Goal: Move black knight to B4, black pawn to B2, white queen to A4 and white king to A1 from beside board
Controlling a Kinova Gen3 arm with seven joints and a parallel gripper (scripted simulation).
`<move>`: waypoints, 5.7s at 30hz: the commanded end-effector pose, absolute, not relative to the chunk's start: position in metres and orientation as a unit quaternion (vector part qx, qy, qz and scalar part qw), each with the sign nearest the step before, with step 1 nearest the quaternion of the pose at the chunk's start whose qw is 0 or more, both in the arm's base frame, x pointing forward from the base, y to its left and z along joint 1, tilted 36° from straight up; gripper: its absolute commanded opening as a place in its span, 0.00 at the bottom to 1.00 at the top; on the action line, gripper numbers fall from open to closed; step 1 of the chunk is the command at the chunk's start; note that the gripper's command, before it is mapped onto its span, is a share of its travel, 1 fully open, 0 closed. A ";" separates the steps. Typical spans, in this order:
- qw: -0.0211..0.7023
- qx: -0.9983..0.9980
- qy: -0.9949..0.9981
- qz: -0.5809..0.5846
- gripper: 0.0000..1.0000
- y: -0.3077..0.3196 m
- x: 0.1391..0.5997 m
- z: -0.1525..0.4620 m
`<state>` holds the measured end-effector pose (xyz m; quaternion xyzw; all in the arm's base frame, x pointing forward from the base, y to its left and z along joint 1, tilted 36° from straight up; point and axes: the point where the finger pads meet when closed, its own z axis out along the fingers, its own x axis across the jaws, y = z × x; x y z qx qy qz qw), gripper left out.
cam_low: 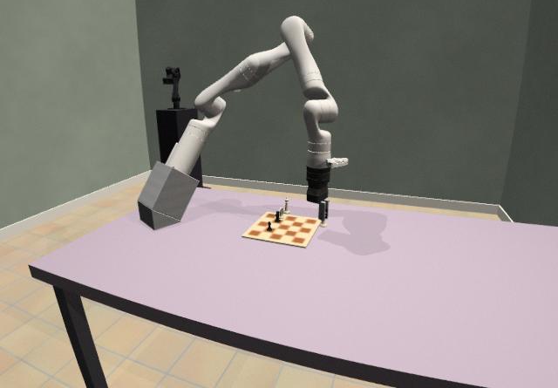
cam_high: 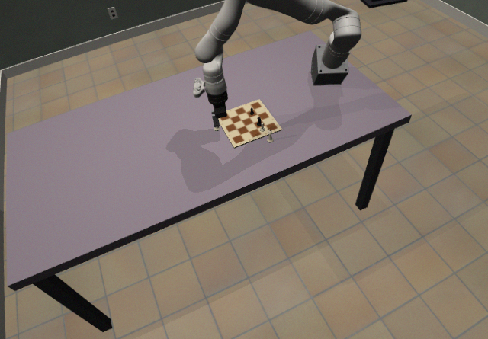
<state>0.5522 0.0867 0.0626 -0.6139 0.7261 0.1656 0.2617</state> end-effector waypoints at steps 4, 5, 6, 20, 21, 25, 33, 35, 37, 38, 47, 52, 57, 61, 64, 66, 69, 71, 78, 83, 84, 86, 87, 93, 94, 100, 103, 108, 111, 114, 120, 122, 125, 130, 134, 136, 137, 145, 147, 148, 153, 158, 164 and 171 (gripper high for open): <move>0.265 -0.612 0.728 0.157 0.00 0.061 0.550 0.096; 0.266 -0.613 0.728 0.157 0.00 0.058 0.550 0.102; 0.266 -0.613 0.728 0.156 0.00 0.054 0.549 0.107; 0.265 -0.612 0.728 0.158 0.00 0.047 0.544 0.117; 0.265 -0.612 0.728 0.158 0.00 0.047 0.544 0.117; 0.265 -0.612 0.728 0.158 0.00 0.047 0.544 0.117; 0.265 -0.612 0.728 0.158 0.00 0.047 0.544 0.117; 0.265 -0.612 0.728 0.158 0.00 0.047 0.544 0.117; 0.265 -0.612 0.728 0.158 0.00 0.047 0.544 0.117; 0.265 -0.612 0.728 0.158 0.00 0.047 0.544 0.117; 0.265 -0.612 0.728 0.158 0.00 0.047 0.544 0.117; 0.265 -0.612 0.728 0.158 0.00 0.047 0.544 0.117; 0.265 -0.612 0.728 0.158 0.00 0.047 0.544 0.117; 0.265 -0.612 0.728 0.158 0.00 0.047 0.544 0.117; 0.265 -0.612 0.728 0.158 0.00 0.047 0.544 0.117; 0.264 -0.612 0.728 0.159 0.00 0.047 0.543 0.117; 0.266 -0.614 0.726 0.158 0.00 0.047 0.540 0.116; 0.266 -0.614 0.726 0.158 0.00 0.047 0.540 0.116; 0.277 -0.624 0.714 0.155 0.00 0.049 0.516 0.113; 0.288 -0.638 0.698 0.149 0.00 0.052 0.483 0.108; 0.289 -0.642 0.695 0.147 0.00 0.053 0.475 0.107; 0.292 -0.649 0.688 0.143 0.00 0.054 0.458 0.105; 0.292 -0.649 0.688 0.143 0.00 0.054 0.458 0.105; 0.294 -0.669 0.669 0.133 0.00 0.059 0.412 0.100; 0.294 -0.673 0.666 0.132 0.00 0.060 0.403 0.099; 0.288 -0.694 0.648 0.124 0.00 0.066 0.356 0.094; 0.285 -0.701 0.642 0.121 0.00 0.068 0.341 0.092; 0.284 -0.705 0.639 0.120 0.00 0.069 0.333 0.091; 0.283 -0.707 0.637 0.120 0.00 0.069 0.329 0.091; 0.283 -0.707 0.637 0.120 0.00 0.069 0.329 0.091; 0.283 -0.707 0.637 0.120 0.00 0.069 0.329 0.091; 0.283 -0.707 0.637 0.120 0.00 0.069 0.329 0.091; 0.283 -0.707 0.637 0.120 0.00 0.069 0.329 0.091; 0.283 -0.707 0.637 0.120 0.00 0.070 0.329 0.091; 0.283 -0.707 0.637 0.120 0.00 0.070 0.330 0.090; 0.283 -0.707 0.637 0.120 0.00 0.071 0.330 0.089; 0.283 -0.707 0.637 0.120 0.00 0.071 0.330 0.088; 0.284 -0.707 0.637 0.120 0.00 0.075 0.331 0.083; 0.284 -0.707 0.637 0.120 0.00 0.076 0.332 0.081; 0.283 -0.706 0.637 0.120 0.00 0.077 0.332 0.079; 0.283 -0.706 0.638 0.121 0.00 0.082 0.333 0.071; 0.283 -0.707 0.637 0.120 0.00 0.085 0.334 0.067; 0.283 -0.707 0.637 0.120 0.00 0.091 0.336 0.057; 0.283 -0.707 0.637 0.119 0.00 0.098 0.339 0.047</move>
